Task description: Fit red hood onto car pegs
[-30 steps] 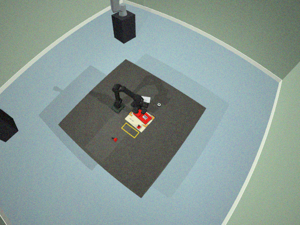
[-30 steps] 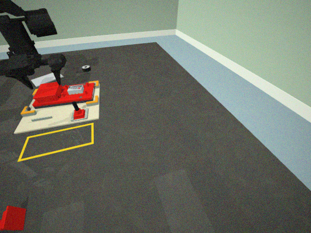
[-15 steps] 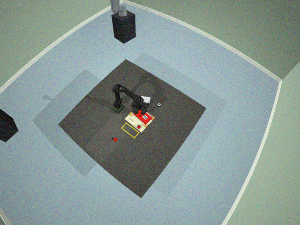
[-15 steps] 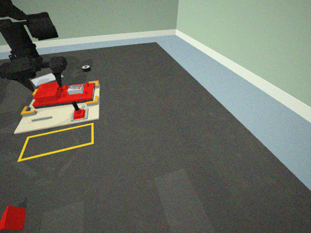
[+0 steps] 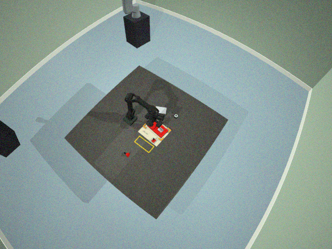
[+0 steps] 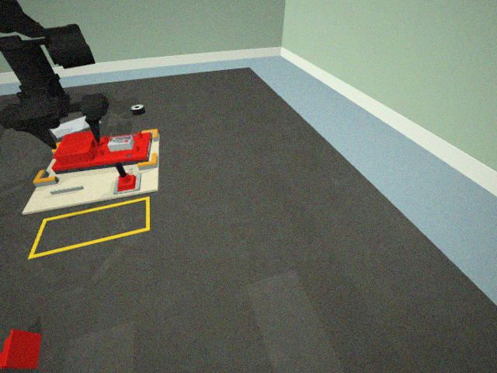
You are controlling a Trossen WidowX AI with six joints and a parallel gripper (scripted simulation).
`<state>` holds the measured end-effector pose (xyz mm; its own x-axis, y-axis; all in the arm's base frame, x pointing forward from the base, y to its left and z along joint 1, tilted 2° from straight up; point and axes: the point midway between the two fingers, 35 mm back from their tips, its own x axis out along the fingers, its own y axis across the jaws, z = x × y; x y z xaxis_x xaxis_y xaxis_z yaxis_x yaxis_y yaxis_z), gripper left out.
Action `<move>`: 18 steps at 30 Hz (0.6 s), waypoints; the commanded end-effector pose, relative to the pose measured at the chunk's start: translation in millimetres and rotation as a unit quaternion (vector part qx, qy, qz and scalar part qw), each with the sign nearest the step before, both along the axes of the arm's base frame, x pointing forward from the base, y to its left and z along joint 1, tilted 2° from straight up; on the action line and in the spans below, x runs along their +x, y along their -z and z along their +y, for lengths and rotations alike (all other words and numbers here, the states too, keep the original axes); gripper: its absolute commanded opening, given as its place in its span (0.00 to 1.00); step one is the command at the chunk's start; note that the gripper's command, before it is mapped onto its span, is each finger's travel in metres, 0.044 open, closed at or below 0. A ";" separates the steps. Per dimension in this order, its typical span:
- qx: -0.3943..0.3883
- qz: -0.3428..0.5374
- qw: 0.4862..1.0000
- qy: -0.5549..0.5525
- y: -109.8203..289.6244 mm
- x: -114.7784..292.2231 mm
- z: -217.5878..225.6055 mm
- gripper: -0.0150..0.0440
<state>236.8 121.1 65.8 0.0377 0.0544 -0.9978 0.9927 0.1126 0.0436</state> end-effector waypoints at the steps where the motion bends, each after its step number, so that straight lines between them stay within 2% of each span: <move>1: -0.002 -0.001 1.000 0.000 2.3 0.4 -0.6 1.00; 16: -0.002 -0.001 1.000 0.000 9.7 0.5 -0.3 1.00; 18: 0.000 0.000 1.000 0.000 7.9 0.1 0.3 0.91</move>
<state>236.8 121.4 57.4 0.0369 0.0541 -0.9979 0.9926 0.1135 0.0429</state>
